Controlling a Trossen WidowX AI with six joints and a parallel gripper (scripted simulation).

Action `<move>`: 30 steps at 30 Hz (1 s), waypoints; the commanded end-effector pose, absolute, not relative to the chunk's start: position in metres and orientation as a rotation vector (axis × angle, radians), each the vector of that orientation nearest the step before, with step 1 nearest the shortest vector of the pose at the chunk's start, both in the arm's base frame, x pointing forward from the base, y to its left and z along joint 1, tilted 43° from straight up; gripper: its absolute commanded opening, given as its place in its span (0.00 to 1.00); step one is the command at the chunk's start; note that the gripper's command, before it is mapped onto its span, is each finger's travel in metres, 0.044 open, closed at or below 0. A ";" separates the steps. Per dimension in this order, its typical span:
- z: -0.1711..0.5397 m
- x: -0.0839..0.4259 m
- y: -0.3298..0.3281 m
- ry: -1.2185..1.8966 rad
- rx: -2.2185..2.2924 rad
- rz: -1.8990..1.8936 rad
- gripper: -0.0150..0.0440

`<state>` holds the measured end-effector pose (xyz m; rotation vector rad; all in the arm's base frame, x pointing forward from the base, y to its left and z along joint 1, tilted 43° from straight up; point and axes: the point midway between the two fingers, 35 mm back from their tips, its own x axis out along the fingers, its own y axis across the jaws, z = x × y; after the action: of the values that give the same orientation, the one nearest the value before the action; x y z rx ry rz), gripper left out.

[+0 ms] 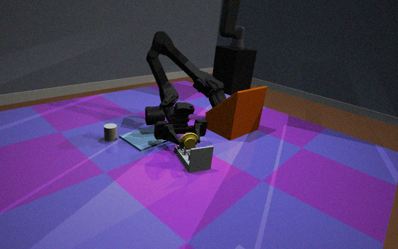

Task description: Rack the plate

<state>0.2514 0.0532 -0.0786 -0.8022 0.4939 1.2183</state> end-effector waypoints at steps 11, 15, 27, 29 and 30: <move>-0.078 0.251 0.054 0.493 -0.802 1.221 0.34; -0.078 0.251 0.054 0.493 -0.802 1.221 0.52; -0.078 0.251 0.054 0.493 -0.802 1.221 0.93; -0.078 0.251 0.054 0.493 -0.802 1.221 0.93; -0.078 0.251 0.054 0.493 -0.802 1.221 0.93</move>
<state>0.2511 0.0544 -0.0781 -0.8022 0.4933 1.2207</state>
